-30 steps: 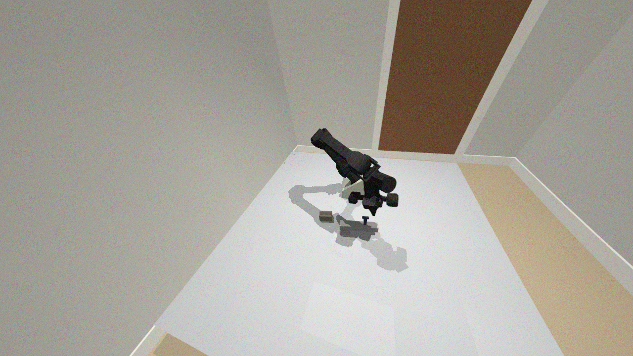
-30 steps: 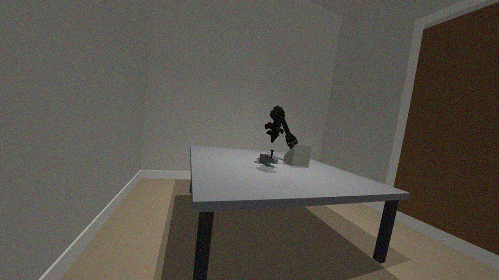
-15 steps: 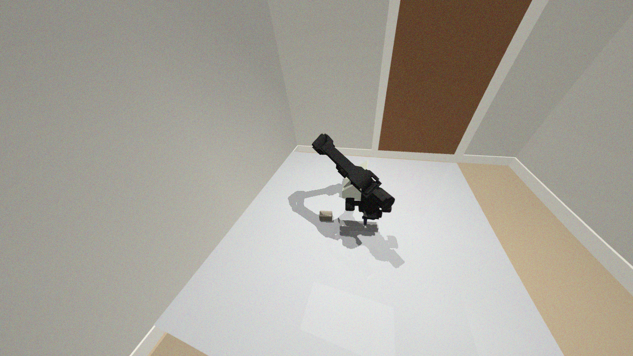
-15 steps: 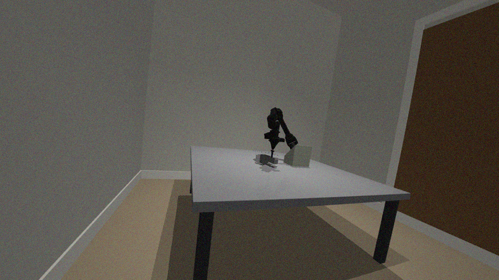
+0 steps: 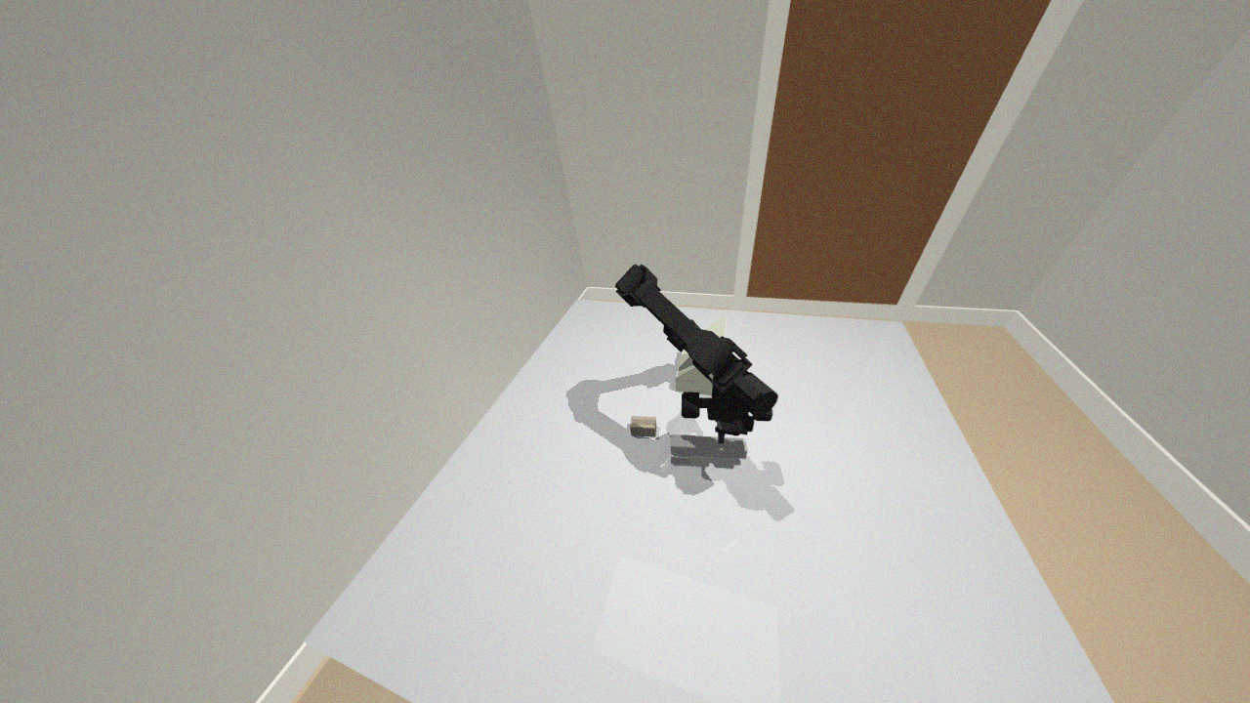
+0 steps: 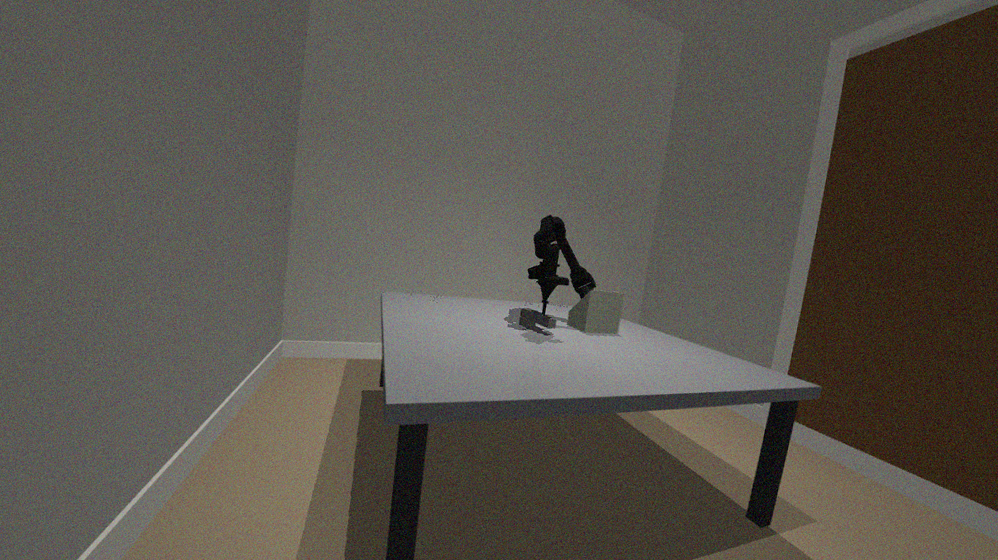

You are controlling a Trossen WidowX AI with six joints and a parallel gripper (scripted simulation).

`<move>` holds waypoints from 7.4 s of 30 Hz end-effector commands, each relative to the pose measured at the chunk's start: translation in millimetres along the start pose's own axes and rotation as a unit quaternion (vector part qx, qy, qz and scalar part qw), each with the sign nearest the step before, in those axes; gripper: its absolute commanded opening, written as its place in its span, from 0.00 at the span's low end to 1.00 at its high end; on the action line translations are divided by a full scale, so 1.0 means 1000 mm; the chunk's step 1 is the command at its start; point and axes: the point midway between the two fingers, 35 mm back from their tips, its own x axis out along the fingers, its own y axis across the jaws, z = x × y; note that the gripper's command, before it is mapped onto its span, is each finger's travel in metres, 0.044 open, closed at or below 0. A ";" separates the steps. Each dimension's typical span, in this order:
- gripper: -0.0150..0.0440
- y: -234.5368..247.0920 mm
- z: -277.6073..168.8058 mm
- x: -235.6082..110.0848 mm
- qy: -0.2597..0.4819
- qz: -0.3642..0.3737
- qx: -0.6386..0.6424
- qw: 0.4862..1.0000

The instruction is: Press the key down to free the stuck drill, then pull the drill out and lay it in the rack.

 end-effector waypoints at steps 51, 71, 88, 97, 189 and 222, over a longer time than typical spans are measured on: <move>0.25 -0.002 -0.007 0.015 0.004 -0.004 -0.004 1.000; 0.25 -0.002 -0.009 0.022 0.004 -0.004 -0.004 1.000; 0.25 -0.002 -0.010 0.030 0.004 -0.005 -0.004 1.000; 0.25 -0.003 -0.011 0.036 0.004 -0.005 -0.004 1.000; 1.00 -0.154 -0.001 0.099 0.011 -0.004 -0.710 0.704; 0.25 -0.153 0.001 0.105 0.008 -0.006 -0.707 0.707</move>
